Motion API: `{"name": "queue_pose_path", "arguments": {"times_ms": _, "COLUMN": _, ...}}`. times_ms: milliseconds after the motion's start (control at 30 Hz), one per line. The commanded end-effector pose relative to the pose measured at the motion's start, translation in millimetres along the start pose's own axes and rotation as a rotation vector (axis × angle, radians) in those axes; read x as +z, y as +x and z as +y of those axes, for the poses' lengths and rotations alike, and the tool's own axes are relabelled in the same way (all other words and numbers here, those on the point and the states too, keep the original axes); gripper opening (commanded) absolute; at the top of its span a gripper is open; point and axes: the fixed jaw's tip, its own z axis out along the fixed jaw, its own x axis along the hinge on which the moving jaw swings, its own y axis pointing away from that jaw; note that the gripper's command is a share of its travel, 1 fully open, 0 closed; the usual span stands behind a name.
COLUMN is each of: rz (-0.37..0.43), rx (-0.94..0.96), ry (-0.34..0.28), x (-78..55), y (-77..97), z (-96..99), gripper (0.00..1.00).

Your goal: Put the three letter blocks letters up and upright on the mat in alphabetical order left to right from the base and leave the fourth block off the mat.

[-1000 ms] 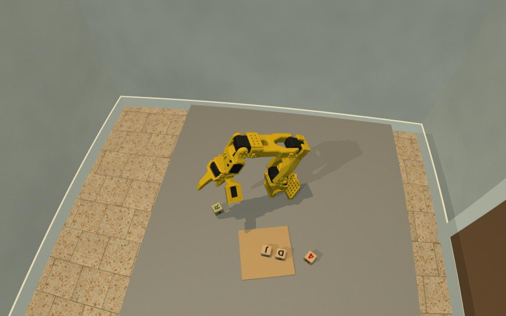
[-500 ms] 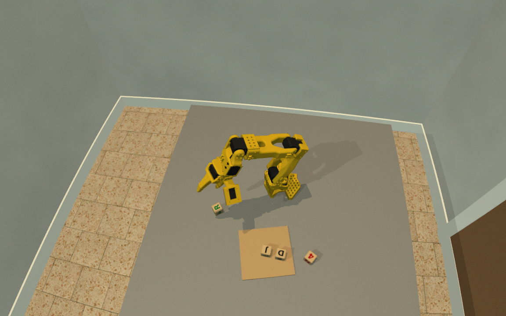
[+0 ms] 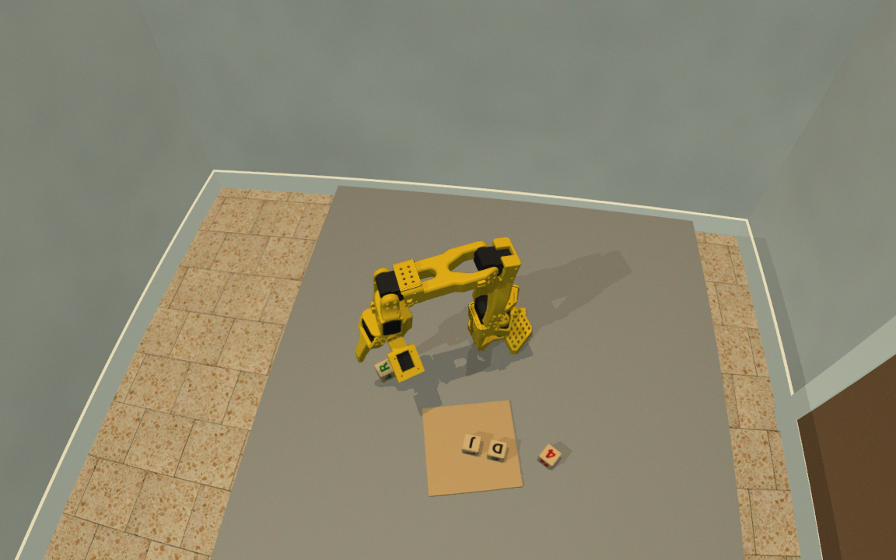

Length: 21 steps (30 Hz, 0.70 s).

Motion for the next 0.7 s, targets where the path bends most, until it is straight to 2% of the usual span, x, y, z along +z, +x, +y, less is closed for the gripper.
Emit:
{"name": "queue_pose_path", "arguments": {"times_ms": 0, "rz": -0.007, "rx": 0.001, "ry": -0.024, "x": 5.0, "y": -0.5, "z": -1.7, "gripper": 0.32}}
{"name": "queue_pose_path", "arguments": {"times_ms": 133, "rz": -0.013, "rx": 0.001, "ry": -0.051, "x": 9.0, "y": -0.9, "z": 0.2, "gripper": 0.32}}
{"name": "queue_pose_path", "arguments": {"times_ms": 667, "rz": -0.013, "rx": 0.001, "ry": -0.052, "x": 9.2, "y": -1.0, "z": 0.3, "gripper": 0.32}}
